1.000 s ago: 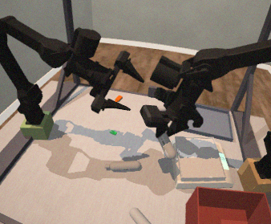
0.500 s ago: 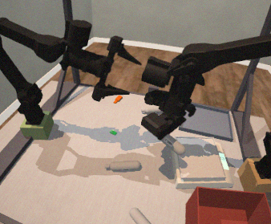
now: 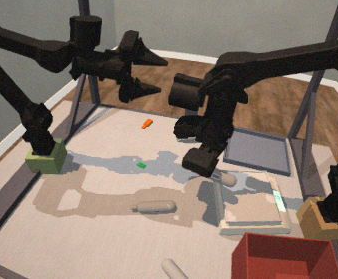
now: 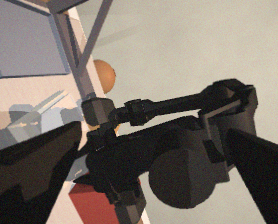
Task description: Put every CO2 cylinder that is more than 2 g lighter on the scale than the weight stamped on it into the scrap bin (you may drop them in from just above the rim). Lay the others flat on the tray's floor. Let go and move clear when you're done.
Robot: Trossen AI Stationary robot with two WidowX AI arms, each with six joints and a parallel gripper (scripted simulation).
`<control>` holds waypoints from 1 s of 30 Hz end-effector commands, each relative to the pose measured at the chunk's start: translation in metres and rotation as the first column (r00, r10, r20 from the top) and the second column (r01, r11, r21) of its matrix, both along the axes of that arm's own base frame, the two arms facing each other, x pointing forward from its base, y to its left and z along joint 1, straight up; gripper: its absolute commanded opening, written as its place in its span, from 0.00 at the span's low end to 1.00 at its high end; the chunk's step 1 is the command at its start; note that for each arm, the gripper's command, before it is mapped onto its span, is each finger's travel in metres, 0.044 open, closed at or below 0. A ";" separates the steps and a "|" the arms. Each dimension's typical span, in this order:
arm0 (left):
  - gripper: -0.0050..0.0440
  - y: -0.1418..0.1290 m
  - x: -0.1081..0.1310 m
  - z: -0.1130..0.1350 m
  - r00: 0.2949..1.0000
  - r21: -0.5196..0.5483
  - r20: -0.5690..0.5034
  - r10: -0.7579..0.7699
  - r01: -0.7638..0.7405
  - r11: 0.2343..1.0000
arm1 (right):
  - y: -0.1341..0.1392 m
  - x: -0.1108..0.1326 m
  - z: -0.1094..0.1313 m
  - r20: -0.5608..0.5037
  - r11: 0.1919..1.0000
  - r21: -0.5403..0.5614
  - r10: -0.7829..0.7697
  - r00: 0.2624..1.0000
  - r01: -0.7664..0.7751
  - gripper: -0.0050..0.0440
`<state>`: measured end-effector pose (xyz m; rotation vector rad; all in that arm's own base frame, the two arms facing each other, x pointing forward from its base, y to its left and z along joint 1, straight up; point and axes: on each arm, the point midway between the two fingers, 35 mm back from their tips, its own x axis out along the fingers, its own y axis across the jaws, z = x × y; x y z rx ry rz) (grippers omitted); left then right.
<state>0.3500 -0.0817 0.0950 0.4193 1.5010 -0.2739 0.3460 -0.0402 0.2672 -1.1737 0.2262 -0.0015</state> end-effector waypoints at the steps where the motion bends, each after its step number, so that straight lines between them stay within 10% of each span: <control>1: 0.00 0.000 0.006 0.010 0.997 -0.020 0.013 0.082 -0.081 0.996 | 0.009 -0.007 0.012 0.072 0.979 0.203 -0.019 0.997 0.004 1.00; 12: 0.00 0.000 0.006 0.010 0.981 -0.036 -0.014 0.192 -0.193 0.981 | 0.027 -0.020 0.038 0.187 0.755 0.652 -0.070 0.980 -0.070 1.00; 30: 0.00 0.001 0.003 0.011 0.982 -0.033 -0.011 0.188 -0.188 0.982 | 0.041 -0.033 0.058 0.235 0.385 0.906 -0.114 0.965 -0.175 1.00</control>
